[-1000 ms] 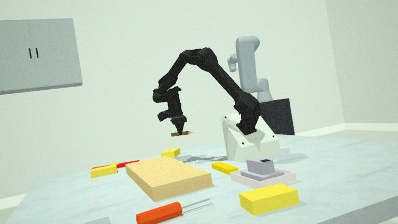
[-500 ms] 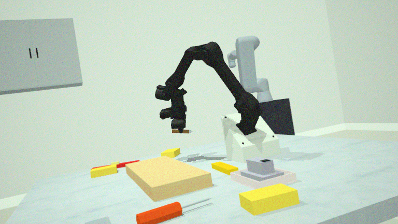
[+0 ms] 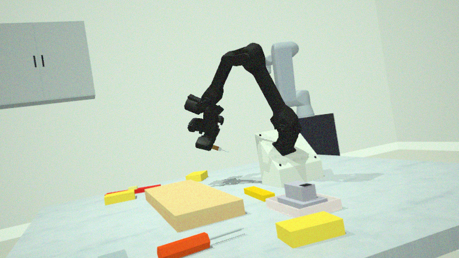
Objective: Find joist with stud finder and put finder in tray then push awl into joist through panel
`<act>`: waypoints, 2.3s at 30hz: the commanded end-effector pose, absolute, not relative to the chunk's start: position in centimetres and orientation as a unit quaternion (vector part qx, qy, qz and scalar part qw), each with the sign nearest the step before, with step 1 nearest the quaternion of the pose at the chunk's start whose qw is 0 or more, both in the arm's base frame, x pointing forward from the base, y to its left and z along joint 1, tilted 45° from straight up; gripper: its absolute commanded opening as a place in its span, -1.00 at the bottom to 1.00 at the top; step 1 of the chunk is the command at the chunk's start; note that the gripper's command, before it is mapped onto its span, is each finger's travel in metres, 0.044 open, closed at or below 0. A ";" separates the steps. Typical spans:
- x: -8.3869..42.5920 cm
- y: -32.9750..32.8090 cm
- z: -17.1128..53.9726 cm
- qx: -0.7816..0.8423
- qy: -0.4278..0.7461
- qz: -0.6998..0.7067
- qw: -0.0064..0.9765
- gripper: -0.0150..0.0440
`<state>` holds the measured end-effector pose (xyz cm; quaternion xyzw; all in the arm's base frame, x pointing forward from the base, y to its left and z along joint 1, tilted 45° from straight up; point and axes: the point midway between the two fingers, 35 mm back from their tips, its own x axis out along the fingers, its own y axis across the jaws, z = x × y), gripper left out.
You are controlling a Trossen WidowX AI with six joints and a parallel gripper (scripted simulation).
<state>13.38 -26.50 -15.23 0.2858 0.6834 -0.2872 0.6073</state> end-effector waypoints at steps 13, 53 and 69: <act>11.8 -27.2 -12.5 0.280 0.567 -0.488 0.602 -0.49; 21.4 -24.7 -7.5 0.328 0.409 -0.616 0.588 -0.49; 28.7 -20.5 -3.7 0.334 0.390 -0.640 0.572 -0.49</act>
